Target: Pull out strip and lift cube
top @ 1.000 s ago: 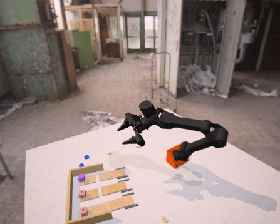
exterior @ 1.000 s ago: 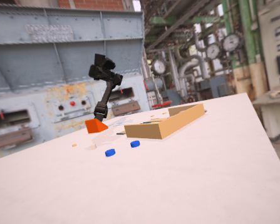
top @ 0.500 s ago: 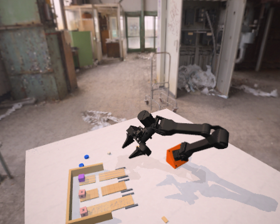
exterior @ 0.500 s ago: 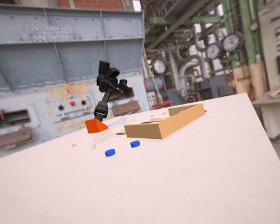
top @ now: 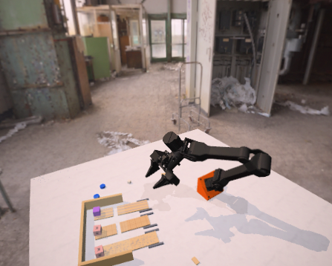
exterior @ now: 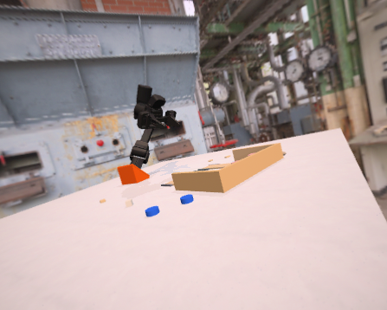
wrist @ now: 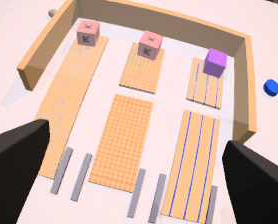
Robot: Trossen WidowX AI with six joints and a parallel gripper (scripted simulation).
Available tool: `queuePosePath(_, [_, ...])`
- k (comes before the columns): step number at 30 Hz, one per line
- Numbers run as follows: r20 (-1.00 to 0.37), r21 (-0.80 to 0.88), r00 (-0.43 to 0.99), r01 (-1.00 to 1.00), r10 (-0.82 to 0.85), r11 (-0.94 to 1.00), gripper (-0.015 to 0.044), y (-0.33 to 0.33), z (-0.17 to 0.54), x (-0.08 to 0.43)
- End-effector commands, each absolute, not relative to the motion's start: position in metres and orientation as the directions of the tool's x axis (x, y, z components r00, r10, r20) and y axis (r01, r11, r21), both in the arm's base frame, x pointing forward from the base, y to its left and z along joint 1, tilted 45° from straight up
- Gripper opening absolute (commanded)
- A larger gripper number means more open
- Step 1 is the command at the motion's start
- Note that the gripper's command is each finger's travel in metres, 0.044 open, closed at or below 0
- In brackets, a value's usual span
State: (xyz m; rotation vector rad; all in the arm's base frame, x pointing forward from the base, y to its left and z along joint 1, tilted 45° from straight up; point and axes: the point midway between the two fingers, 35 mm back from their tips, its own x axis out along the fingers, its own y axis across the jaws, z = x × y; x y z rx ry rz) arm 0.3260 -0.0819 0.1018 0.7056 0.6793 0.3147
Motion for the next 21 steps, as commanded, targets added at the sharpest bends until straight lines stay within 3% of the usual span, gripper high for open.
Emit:
queuePosePath(1, [-0.485,0.701,0.708,-0.035,0.513,0.713,0.0295,-0.075,0.101,0.335])
queuePosePath(12, [-0.651,0.724,0.320,-0.012,0.688,0.690,0.0006,0.009,0.094,0.391])
queuePosePath(21, [-0.716,0.691,-0.069,0.075,0.695,0.719,0.0000,0.075,0.094,0.391])
